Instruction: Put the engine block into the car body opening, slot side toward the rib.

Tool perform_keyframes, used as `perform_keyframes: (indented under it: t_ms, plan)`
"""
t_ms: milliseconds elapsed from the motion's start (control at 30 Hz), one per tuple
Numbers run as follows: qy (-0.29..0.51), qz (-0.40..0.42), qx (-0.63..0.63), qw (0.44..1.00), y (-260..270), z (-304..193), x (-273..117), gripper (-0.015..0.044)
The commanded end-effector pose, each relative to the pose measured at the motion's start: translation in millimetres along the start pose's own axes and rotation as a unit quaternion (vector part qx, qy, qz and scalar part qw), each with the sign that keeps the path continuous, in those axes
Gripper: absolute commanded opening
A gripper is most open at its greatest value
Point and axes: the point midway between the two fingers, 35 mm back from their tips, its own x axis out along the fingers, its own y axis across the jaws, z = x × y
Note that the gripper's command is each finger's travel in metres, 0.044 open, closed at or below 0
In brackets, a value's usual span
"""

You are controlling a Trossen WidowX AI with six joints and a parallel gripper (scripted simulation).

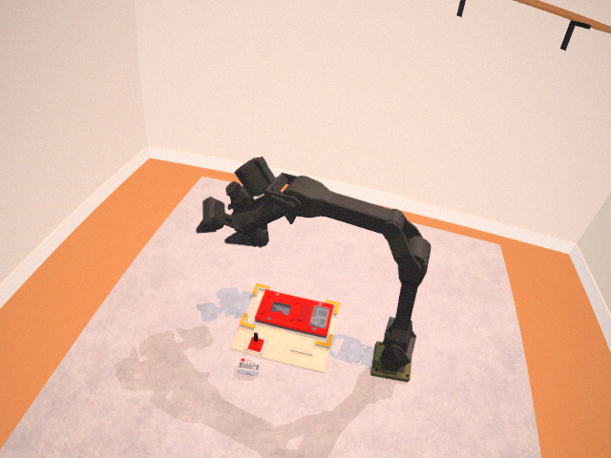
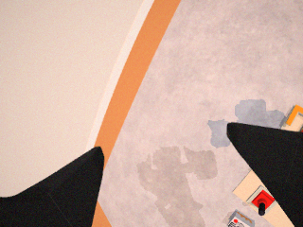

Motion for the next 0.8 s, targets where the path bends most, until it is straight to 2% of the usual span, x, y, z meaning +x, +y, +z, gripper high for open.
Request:
perform_keyframes:
  t_ms: [0, 400, 767]
  plan:
    - [0.031, -0.028, -0.041, 0.998, -3.3, -21.7, 9.7, 0.044]
    - [0.138, -0.095, -0.172, 0.971, -13.7, -95.5, 24.2, 0.044]
    - [0.238, -0.143, -0.298, 0.913, -25.2, -156.7, 25.2, 0.044]
